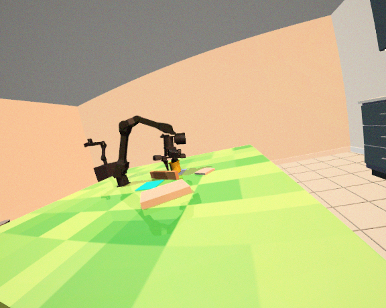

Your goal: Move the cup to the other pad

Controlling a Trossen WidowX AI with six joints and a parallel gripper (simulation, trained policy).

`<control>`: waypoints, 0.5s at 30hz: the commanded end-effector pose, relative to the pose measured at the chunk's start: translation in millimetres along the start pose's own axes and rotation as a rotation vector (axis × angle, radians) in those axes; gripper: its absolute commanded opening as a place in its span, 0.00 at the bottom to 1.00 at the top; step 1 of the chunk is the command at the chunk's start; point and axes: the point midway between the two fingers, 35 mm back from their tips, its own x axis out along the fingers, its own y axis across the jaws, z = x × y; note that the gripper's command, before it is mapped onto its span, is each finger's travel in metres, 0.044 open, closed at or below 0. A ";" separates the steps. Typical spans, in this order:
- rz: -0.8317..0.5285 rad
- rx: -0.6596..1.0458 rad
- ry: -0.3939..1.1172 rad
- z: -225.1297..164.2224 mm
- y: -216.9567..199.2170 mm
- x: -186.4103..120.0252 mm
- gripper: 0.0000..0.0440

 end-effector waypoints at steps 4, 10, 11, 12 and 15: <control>-0.003 -0.033 -0.012 2.0 -4.7 0.7 0.02; 0.013 -0.021 -0.017 4.8 -9.5 -10.4 0.01; 0.016 -0.016 -0.017 5.2 -11.2 -12.8 0.01; 0.019 -0.010 -0.018 5.6 -13.0 -15.5 0.01; 0.029 0.011 -0.018 7.4 -19.1 -24.4 0.00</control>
